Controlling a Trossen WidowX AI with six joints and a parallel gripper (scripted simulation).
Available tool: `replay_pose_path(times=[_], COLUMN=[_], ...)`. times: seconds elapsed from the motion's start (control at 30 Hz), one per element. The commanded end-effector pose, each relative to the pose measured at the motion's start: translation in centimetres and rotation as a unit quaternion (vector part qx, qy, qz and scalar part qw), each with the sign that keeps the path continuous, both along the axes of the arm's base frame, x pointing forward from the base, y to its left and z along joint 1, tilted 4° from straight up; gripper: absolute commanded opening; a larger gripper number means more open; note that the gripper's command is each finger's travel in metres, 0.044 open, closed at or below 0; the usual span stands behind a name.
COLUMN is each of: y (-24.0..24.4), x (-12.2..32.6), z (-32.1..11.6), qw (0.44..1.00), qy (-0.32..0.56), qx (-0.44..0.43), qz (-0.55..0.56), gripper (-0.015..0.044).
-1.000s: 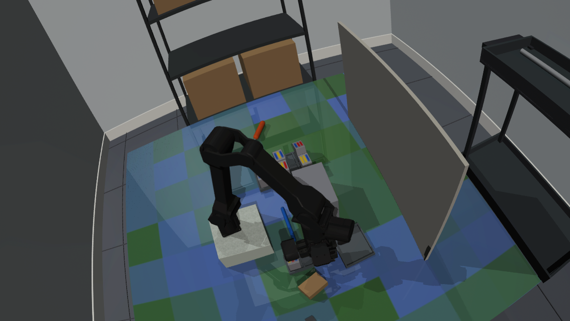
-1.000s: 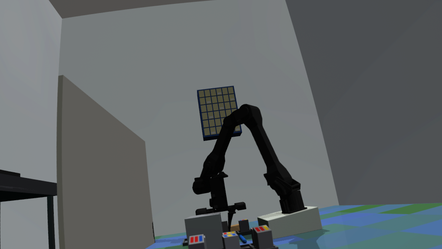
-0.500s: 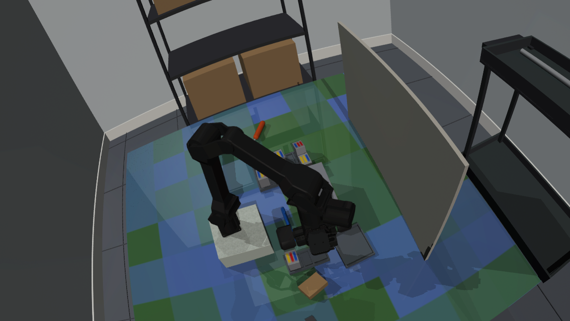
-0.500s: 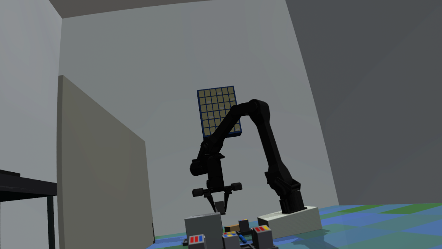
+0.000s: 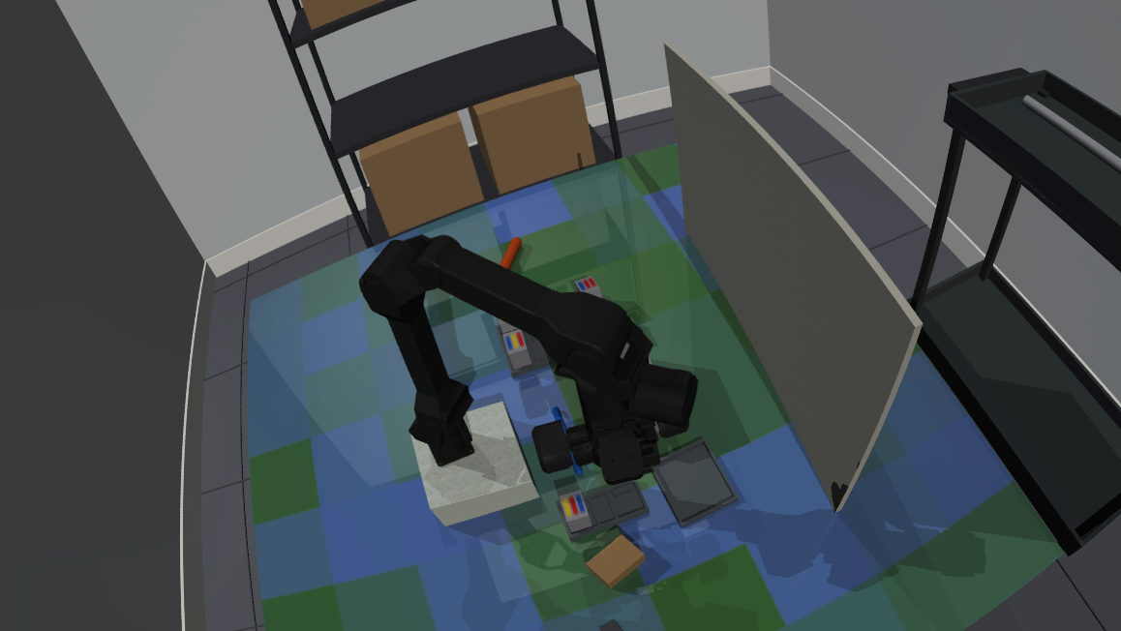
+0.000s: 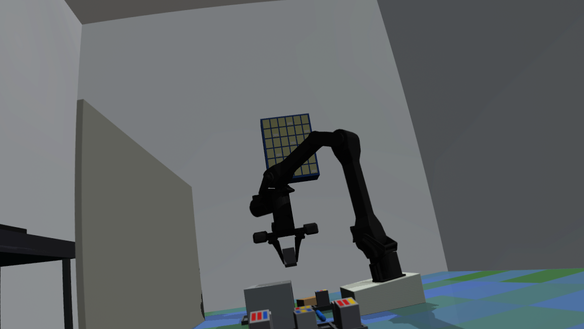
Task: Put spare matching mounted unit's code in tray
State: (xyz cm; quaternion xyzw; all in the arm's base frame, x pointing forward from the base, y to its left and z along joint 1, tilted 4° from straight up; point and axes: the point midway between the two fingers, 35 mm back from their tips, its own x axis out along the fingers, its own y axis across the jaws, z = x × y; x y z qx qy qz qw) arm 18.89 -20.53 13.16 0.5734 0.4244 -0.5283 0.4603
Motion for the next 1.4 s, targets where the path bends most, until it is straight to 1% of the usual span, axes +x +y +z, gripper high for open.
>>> replay_pose_path(times=[0.0, 0.23, 1.1, 1.37], y=[0.2, 0.0, -2.7, -2.8], x=[-0.4, 0.0, 10.0, 10.3], z=[2.3, 2.8, 3.9, 3.6], qw=[1.0, 1.0, 1.0, 1.0], qy=[-0.005, -0.005, -0.01, -0.01], qx=[-0.004, -0.004, -0.005, -0.005], qz=[0.002, 0.002, 0.003, 0.003], gripper=[0.0, 0.0, 0.0, 0.0])
